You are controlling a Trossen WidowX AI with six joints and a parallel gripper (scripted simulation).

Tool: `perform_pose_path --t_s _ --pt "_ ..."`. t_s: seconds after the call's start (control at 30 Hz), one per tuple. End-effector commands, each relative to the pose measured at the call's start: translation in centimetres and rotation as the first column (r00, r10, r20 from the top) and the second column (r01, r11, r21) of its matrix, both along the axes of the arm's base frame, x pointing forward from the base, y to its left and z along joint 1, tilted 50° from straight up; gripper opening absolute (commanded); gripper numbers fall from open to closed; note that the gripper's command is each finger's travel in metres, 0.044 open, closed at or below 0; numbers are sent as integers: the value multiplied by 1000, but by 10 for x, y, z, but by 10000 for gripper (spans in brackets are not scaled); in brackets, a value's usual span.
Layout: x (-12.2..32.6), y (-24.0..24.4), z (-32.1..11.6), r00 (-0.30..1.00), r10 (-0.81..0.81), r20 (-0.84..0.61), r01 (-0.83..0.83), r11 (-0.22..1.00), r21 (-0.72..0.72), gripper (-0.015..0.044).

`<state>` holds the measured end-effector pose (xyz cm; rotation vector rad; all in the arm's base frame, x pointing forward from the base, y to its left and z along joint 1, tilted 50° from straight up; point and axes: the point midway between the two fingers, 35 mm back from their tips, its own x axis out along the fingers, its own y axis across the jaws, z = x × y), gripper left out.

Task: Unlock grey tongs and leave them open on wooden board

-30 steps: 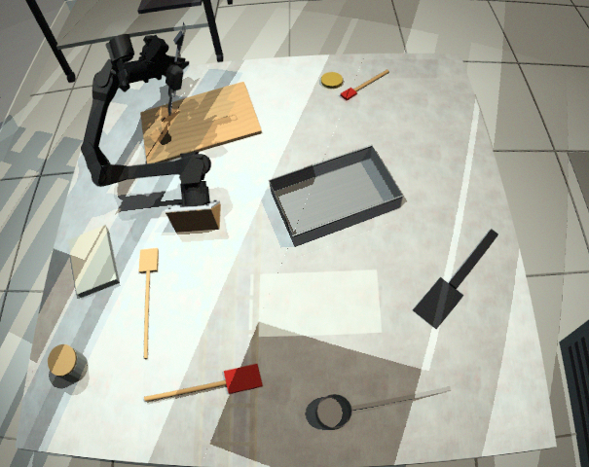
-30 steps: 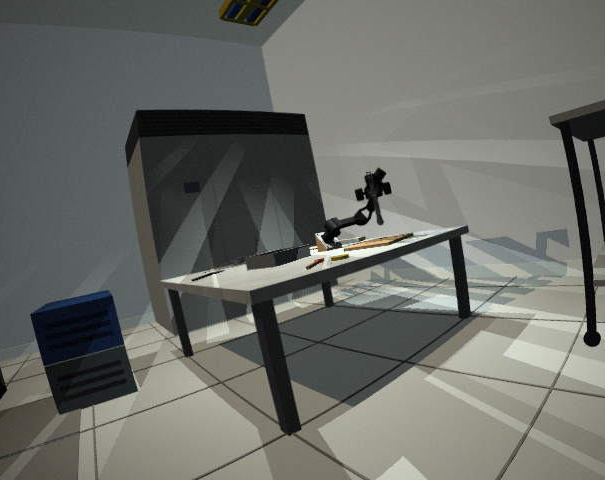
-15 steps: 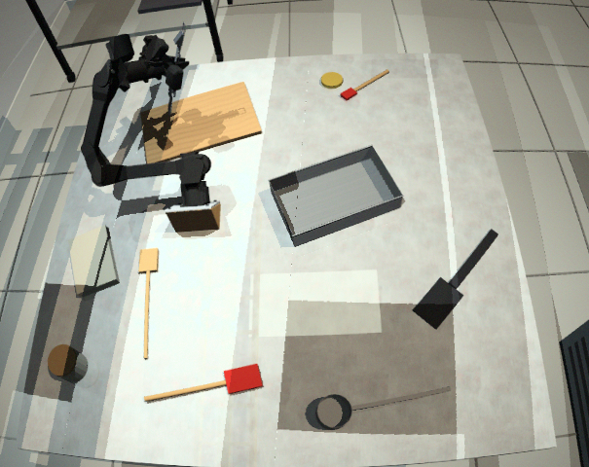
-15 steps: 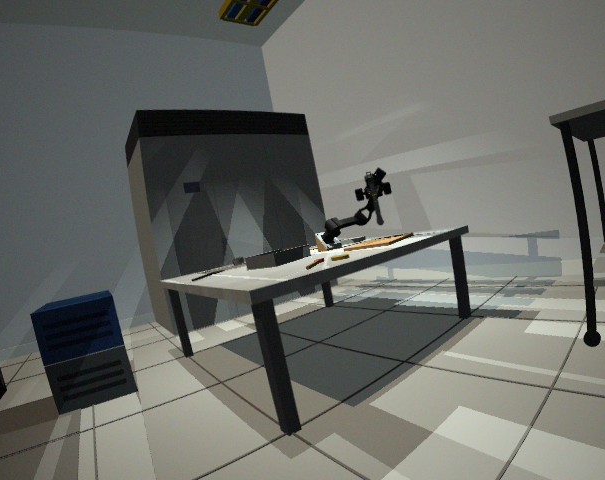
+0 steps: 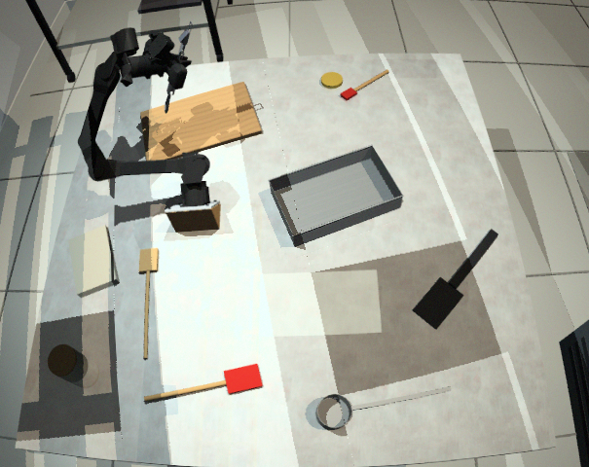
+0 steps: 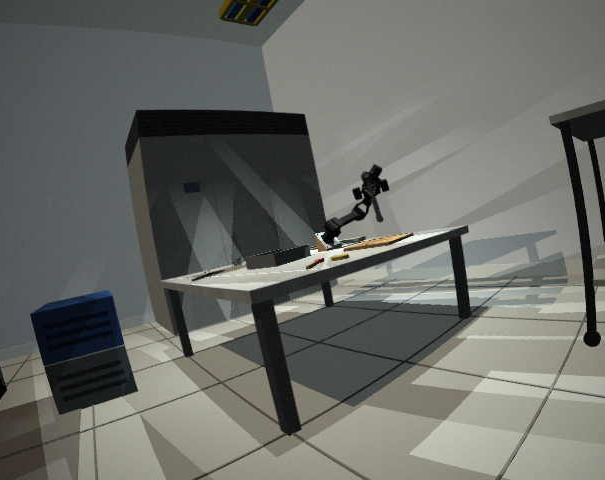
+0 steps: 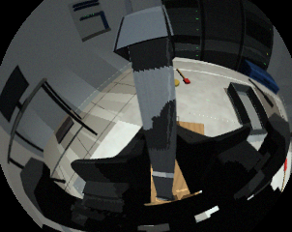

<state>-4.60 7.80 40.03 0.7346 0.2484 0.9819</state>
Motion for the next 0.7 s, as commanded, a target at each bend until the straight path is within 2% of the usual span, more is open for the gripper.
perform_pose_path --t_s 0.0,0.67 --pt "6 -4 4 999 32 -41 -32 999 3 -150" --pt "29 -8 6 966 169 -198 -180 983 -40 -150"
